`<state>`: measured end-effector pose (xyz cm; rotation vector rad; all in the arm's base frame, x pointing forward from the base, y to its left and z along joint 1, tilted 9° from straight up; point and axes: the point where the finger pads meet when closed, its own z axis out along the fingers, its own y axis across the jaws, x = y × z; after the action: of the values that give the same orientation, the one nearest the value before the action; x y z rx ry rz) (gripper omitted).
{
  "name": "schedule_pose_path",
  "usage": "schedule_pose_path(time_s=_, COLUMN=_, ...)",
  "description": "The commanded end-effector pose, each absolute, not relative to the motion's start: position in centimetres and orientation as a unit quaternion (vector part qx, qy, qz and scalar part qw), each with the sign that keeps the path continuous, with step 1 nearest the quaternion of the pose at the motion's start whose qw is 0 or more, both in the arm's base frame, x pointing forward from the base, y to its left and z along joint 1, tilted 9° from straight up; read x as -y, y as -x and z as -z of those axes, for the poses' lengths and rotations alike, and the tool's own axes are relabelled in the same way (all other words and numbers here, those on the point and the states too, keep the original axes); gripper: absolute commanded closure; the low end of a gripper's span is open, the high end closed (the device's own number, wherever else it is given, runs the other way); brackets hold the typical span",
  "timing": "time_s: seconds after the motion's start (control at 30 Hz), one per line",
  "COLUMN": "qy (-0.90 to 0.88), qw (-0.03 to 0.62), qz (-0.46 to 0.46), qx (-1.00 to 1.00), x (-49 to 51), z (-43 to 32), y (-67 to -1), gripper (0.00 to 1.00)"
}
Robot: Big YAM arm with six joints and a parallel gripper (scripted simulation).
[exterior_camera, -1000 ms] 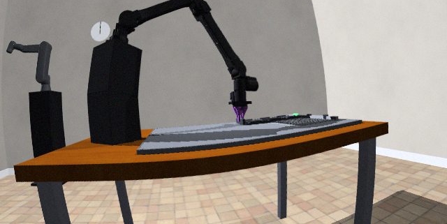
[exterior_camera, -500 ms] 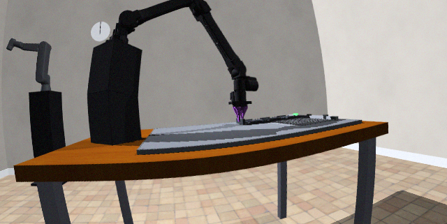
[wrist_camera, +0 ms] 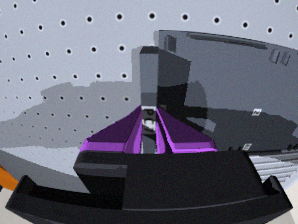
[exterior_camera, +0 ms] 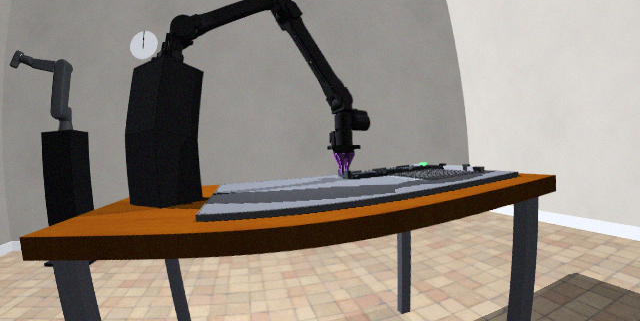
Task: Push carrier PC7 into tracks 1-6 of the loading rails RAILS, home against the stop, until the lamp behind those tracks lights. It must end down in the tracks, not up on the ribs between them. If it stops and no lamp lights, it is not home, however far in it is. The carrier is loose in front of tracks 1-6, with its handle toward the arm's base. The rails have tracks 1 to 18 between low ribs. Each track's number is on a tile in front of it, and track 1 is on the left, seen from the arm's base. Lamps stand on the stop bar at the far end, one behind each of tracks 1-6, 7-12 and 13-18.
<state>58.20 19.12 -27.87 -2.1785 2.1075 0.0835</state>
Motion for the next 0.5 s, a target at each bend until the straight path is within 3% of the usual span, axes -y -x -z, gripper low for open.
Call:
schedule_pose_path(time_s=0.0, qy=0.713, qw=0.097, qz=0.001, qx=-0.694, x=-18.9, z=27.0, y=-63.5, gripper=1.0)
schedule_pose_path(time_s=0.23, qy=0.713, qw=0.097, qz=0.001, qx=-0.694, x=-18.9, z=27.0, y=-63.5, gripper=1.0)
schedule_pose_path(time_s=0.27, qy=0.713, qw=0.097, qz=0.001, qx=-0.694, x=-18.9, z=27.0, y=-63.5, gripper=0.0)
schedule_pose_path(time_s=0.47, qy=0.714, qw=0.095, qz=-0.003, qx=-0.693, x=-19.7, z=26.0, y=-62.9, gripper=0.0)
